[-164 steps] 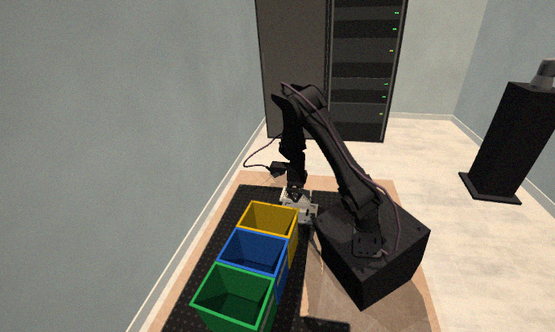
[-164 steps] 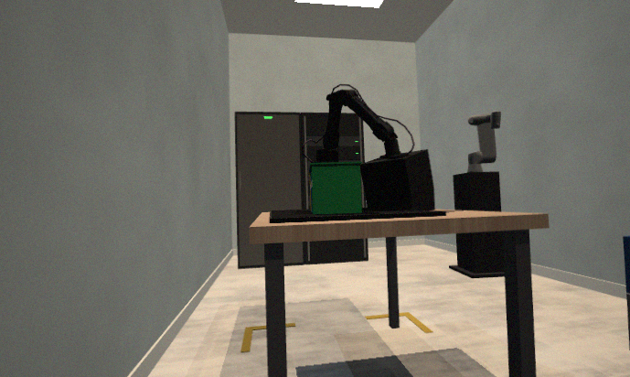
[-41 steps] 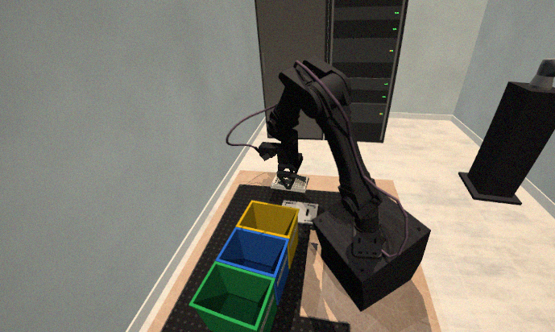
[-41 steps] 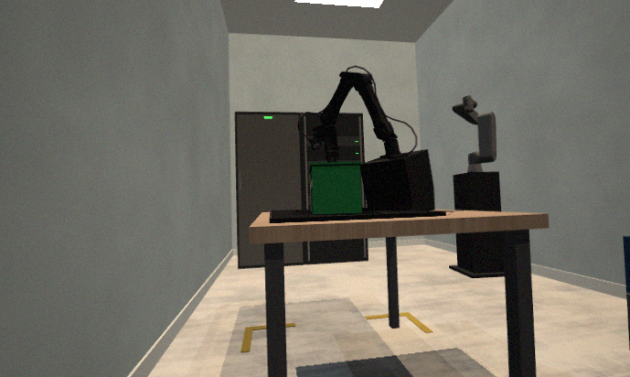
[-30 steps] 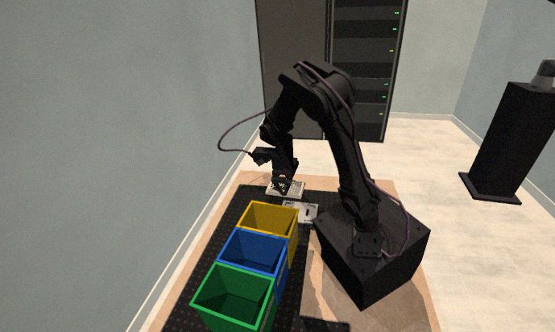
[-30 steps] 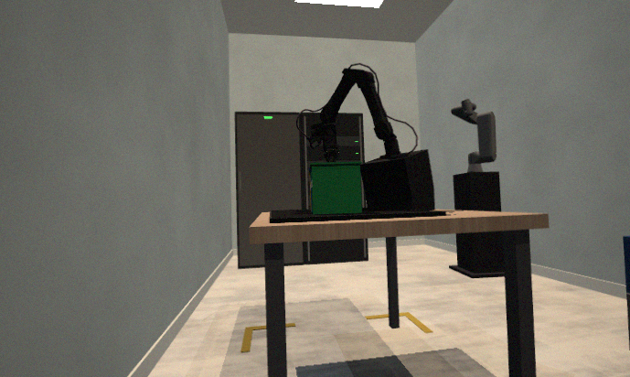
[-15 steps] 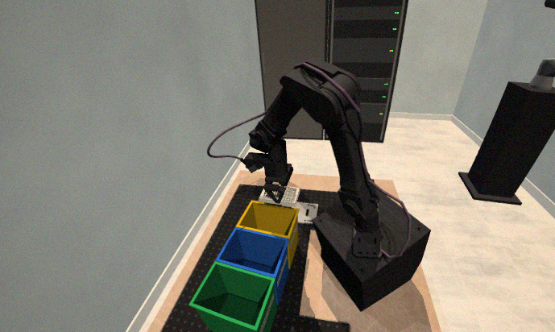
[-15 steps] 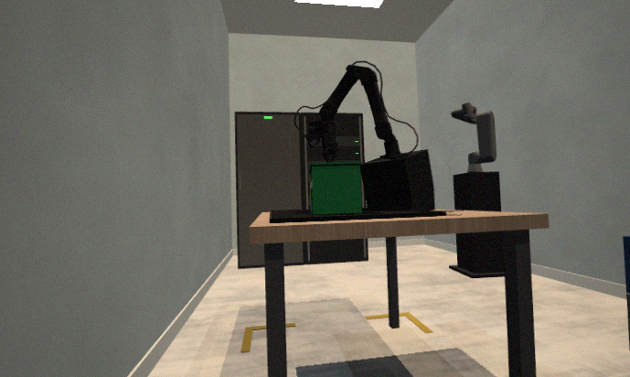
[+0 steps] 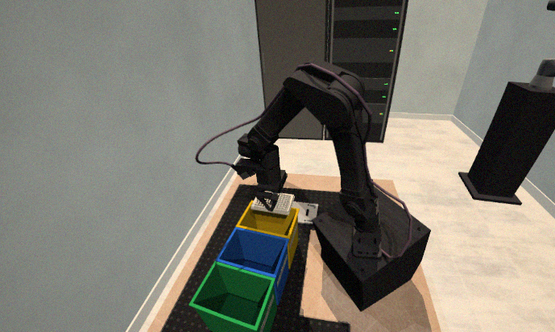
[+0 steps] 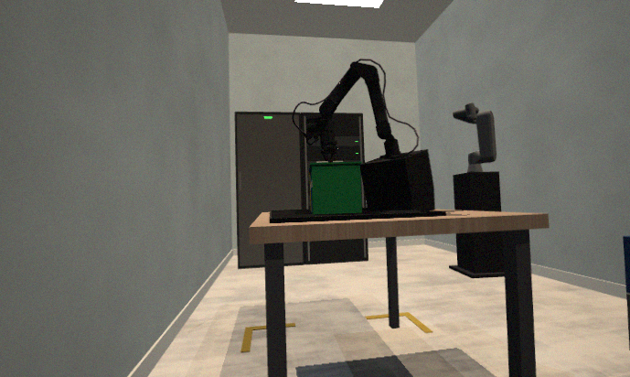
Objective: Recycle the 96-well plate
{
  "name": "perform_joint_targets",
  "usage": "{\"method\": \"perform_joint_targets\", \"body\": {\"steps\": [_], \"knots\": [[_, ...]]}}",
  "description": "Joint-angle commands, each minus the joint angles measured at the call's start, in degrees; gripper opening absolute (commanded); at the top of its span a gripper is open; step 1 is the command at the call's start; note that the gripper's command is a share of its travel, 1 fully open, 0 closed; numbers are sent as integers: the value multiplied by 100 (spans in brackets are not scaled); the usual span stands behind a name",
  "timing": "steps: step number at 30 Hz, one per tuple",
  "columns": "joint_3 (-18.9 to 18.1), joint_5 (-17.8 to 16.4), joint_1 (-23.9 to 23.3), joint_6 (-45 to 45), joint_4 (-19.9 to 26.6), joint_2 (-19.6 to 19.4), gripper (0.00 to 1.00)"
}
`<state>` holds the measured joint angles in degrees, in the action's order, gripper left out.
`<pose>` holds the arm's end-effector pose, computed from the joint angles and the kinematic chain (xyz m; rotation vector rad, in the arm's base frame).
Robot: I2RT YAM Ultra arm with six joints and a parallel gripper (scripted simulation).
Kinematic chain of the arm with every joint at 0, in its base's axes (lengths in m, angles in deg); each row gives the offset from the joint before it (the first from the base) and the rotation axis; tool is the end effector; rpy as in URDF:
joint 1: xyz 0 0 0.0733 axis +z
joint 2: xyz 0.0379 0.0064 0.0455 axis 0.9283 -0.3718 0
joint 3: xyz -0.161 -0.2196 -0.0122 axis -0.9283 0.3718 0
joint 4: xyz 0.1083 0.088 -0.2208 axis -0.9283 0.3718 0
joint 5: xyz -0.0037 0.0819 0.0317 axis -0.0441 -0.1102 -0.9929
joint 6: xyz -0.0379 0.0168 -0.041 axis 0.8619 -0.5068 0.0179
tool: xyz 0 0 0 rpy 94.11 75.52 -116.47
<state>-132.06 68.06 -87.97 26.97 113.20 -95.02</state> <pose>0.2621 -0.0830 0.1694 -0.0074 2.9380 0.2615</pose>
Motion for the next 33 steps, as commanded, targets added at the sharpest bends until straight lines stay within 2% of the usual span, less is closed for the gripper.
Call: {"method": "perform_joint_targets", "body": {"steps": [1,7,12,21,33], "knots": [[40,54,176,-378,-149,279,0],[-116,112,467,-677,-48,191,0],[-215,152,848,-1060,58,330,0],[-249,146,726,-1048,-19,148,0],[-240,134,727,-976,-46,170,0]]}}
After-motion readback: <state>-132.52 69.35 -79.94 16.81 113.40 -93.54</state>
